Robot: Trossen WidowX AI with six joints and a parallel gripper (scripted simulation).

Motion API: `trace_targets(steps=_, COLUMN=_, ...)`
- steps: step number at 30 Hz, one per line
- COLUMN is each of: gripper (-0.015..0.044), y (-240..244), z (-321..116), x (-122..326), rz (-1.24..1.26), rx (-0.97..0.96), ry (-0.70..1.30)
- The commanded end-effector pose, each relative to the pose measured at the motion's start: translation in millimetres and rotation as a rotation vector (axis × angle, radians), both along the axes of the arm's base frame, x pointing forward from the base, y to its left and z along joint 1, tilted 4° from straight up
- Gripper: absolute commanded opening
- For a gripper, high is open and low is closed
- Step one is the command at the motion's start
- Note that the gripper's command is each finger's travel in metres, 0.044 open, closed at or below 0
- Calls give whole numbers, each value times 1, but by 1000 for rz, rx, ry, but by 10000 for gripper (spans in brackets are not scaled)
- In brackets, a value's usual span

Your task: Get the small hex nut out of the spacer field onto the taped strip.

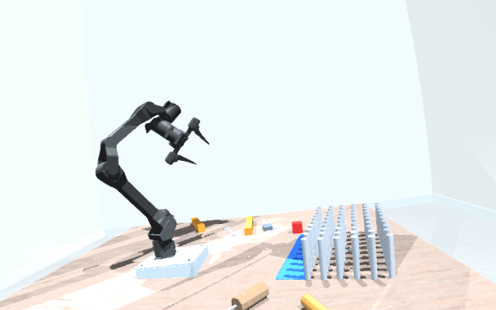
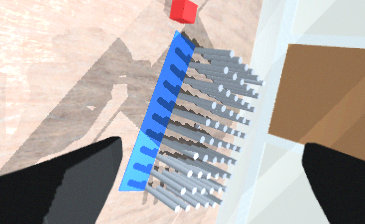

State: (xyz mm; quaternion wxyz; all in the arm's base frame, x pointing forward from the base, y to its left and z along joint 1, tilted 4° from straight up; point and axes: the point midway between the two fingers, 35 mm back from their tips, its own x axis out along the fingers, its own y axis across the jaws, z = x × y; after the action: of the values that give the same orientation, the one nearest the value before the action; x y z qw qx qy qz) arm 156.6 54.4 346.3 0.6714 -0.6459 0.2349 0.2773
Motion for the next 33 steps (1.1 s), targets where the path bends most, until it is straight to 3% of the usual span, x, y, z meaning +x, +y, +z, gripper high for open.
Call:
trace_targets(steps=1, gripper=426, y=1, z=0, x=1, rz=-5, rx=4, ry=0)
trace_targets(steps=4, gripper=440, y=11, z=-7, x=23, rz=-86, rx=68, ry=-8)
trace_targets(steps=9, gripper=440, y=27, z=-39, x=100, rz=-366, rx=295, ry=-51)
trace_targets(steps=18, gripper=440, y=-3, z=-109, x=196, rz=-729, rx=618, ry=-172)
trace_targets(steps=26, gripper=440, y=-60, z=-174, x=236, rz=-979, rx=876, ry=-309)
trace_targets(steps=33, gripper=440, y=-110, z=-218, x=237, rz=-1139, rx=1069, ry=-432)
